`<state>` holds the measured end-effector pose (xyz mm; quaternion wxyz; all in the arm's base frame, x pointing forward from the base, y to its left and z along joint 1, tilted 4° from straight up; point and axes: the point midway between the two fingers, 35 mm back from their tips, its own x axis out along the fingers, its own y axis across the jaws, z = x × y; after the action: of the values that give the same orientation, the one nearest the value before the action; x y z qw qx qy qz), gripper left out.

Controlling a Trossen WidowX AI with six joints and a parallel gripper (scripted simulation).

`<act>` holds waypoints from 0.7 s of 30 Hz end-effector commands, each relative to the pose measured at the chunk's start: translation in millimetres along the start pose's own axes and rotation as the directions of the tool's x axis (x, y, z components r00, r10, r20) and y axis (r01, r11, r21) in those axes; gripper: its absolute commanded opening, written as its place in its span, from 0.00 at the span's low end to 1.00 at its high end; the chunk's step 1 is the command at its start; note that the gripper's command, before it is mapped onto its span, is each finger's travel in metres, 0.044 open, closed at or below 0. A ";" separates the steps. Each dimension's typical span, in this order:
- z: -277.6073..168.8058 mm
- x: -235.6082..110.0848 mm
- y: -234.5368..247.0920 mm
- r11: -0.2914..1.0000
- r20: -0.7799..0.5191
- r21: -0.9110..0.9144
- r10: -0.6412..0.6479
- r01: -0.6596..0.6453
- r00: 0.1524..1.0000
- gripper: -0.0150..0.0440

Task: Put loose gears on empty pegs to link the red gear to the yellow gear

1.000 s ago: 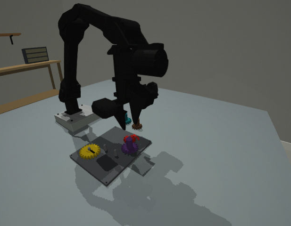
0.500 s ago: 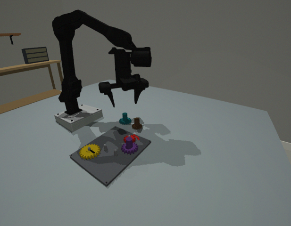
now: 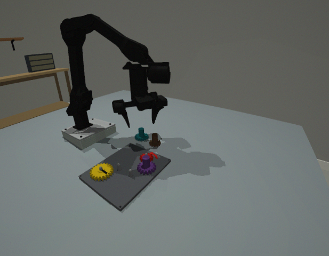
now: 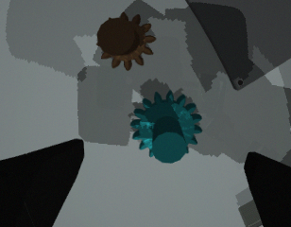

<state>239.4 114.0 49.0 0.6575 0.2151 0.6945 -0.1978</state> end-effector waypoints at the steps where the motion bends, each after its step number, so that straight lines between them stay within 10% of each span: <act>1: -1.3 6.8 -1.1 1.000 -0.005 0.004 -0.003 0.003 1.000 1.00; 21: -2.2 26.8 -1.6 1.000 -0.005 0.004 -0.003 0.003 1.000 0.91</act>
<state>236.8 114.9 23.8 0.6568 0.2145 0.6952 -0.1985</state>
